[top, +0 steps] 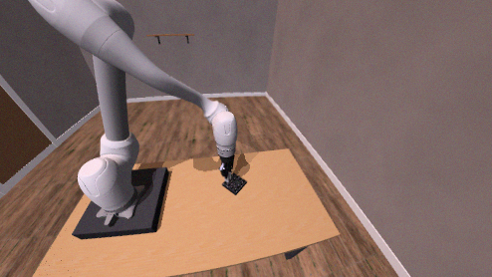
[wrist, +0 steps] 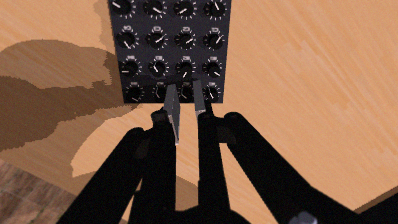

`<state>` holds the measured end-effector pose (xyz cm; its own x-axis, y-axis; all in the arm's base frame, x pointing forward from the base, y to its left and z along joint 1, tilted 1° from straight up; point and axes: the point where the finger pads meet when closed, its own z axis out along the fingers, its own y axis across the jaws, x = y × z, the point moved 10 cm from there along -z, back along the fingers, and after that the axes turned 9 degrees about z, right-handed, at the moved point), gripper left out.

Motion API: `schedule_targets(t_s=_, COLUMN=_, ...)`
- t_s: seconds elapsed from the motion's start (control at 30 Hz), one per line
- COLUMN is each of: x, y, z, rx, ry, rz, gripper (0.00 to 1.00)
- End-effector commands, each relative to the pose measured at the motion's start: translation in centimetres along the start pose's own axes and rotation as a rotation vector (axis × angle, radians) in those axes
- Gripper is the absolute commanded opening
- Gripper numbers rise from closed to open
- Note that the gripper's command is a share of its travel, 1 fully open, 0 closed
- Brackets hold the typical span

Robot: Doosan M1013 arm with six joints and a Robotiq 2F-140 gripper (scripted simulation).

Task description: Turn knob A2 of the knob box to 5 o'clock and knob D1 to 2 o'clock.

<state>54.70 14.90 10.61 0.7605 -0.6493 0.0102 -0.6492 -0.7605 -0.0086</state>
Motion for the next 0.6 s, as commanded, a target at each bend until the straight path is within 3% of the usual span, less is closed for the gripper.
schedule_targets(t_s=0.0, x=0.0, y=0.0, z=-0.01, rx=0.0, ry=0.0, rz=0.0, gripper=0.12)
schedule_targets(t_s=0.3, x=0.0, y=0.0, z=-0.01, rx=0.0, ry=0.0, rz=0.0, gripper=0.12)
schedule_targets(t_s=0.33, x=0.0, y=0.0, z=-0.01, rx=0.0, ry=0.0, rz=0.0, gripper=0.05)
schedule_targets(t_s=0.57, x=0.0, y=0.0, z=-0.01, rx=0.0, ry=0.0, rz=0.0, gripper=0.05)
